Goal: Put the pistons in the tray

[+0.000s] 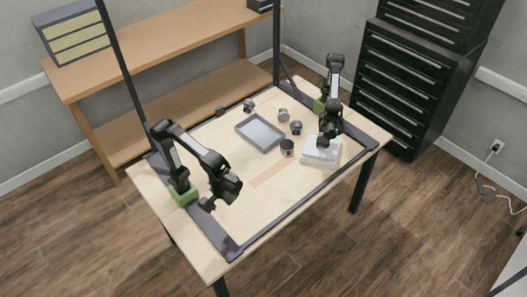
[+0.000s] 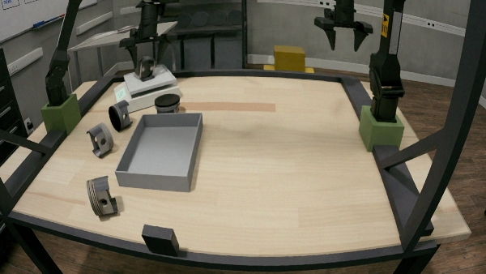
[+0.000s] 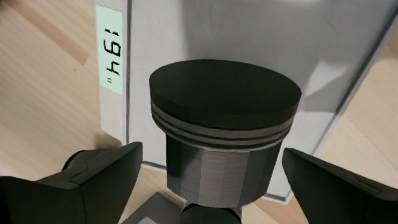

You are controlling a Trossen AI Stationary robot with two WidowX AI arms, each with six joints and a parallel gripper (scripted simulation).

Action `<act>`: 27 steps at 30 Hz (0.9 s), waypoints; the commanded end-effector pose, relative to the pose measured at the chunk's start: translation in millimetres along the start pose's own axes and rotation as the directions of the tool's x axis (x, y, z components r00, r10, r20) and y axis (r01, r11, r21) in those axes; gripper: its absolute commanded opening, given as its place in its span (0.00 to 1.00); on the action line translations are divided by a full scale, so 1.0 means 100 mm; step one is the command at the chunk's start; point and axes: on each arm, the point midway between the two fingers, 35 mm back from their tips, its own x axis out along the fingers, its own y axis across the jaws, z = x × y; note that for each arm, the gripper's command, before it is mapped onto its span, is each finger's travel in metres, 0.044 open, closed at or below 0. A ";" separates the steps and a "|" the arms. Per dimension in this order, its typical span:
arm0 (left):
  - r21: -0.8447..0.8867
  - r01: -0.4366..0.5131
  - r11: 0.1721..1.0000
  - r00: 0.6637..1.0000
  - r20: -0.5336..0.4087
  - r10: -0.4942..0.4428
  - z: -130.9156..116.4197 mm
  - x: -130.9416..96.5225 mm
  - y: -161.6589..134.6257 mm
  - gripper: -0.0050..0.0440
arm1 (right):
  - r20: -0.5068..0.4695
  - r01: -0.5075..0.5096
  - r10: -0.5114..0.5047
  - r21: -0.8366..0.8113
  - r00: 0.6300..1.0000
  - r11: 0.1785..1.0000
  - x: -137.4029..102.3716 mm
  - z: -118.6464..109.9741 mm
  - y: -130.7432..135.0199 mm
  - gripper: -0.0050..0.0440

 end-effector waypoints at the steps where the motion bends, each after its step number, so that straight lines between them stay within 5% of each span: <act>1: 0.001 0.008 1.000 1.000 -0.002 -0.008 -0.03 0.04 -0.01 0.87 | 0.033 -0.003 0.003 -0.006 0.999 1.000 -0.09 0.05 0.01 0.92; 7: 0.004 0.015 1.000 1.000 -0.002 -0.015 -0.03 0.11 -0.01 0.87 | 0.033 -0.003 0.003 -0.006 0.999 1.000 -0.09 0.05 0.01 0.92; 8: 0.008 0.030 1.000 1.000 0.000 -0.030 -0.03 0.07 -0.03 0.43 | 0.033 -0.003 0.003 -0.006 0.999 1.000 -0.09 0.05 0.01 0.92; 27: 0.008 0.030 1.000 1.000 0.000 -0.030 -0.03 0.07 -0.03 0.43 | 0.033 -0.003 0.003 -0.006 0.999 1.000 -0.09 0.05 0.01 0.92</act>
